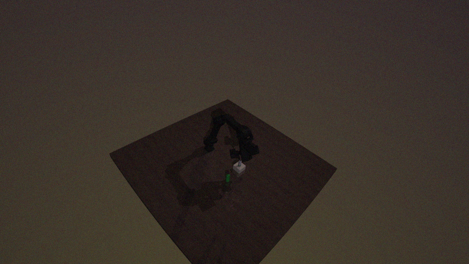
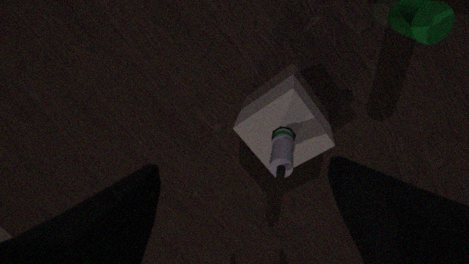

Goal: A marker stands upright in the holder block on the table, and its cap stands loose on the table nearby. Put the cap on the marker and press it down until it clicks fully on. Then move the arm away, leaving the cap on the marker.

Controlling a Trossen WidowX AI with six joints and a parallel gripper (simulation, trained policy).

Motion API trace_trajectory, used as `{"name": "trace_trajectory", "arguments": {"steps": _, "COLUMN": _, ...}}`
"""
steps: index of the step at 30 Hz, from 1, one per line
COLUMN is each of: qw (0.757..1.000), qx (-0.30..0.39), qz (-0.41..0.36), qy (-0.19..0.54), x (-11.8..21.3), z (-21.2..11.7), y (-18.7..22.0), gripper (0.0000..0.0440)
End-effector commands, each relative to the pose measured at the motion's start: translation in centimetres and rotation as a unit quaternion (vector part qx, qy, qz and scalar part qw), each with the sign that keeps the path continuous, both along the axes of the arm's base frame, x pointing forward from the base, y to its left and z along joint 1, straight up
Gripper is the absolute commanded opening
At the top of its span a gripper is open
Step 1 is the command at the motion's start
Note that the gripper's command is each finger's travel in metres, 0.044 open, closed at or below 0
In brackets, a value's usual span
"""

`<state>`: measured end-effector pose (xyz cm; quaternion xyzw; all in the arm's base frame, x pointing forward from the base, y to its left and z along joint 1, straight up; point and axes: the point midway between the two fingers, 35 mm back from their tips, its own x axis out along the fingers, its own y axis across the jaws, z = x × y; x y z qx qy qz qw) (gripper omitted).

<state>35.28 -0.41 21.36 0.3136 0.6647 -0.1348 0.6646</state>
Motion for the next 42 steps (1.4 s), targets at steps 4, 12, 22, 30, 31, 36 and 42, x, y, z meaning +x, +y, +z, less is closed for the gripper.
{"name": "trace_trajectory", "arguments": {"steps": 4, "qw": 1.000, "qx": -0.019, "qz": -0.011, "qy": 0.012, "x": 0.0, "z": -0.7, "y": -2.1, "gripper": 0.0335}}
{"name": "trace_trajectory", "arguments": {"steps": 12, "qw": 0.999, "qx": -0.037, "qz": -0.025, "qy": 0.030, "x": -0.1, "z": -1.8, "y": -4.2, "gripper": 0.0334}}
{"name": "trace_trajectory", "arguments": {"steps": 22, "qw": 0.996, "qx": -0.056, "qz": -0.036, "qy": 0.062, "x": -0.5, "z": -3.6, "y": -6.5, "gripper": 0.0332}}
{"name": "trace_trajectory", "arguments": {"steps": 30, "qw": 0.993, "qx": -0.069, "qz": -0.041, "qy": 0.088, "x": -0.9, "z": -5.3, "y": -8.1, "gripper": 0.0329}}
{"name": "trace_trajectory", "arguments": {"steps": 31, "qw": 0.992, "qx": -0.070, "qz": -0.041, "qy": 0.091, "x": -1.0, "z": -5.6, "y": -8.3, "gripper": 0.0329}}
{"name": "trace_trajectory", "arguments": {"steps": 36, "qw": 0.991, "qx": -0.075, "qz": -0.041, "qy": 0.106, "x": -1.2, "z": -6.8, "y": -9.1, "gripper": 0.0325}}
{"name": "trace_trajectory", "arguments": {"steps": 42, "qw": 0.989, "qx": -0.076, "qz": -0.038, "qy": 0.121, "x": -1.6, "z": -8.4, "y": -9.9, "gripper": 0.0319}}
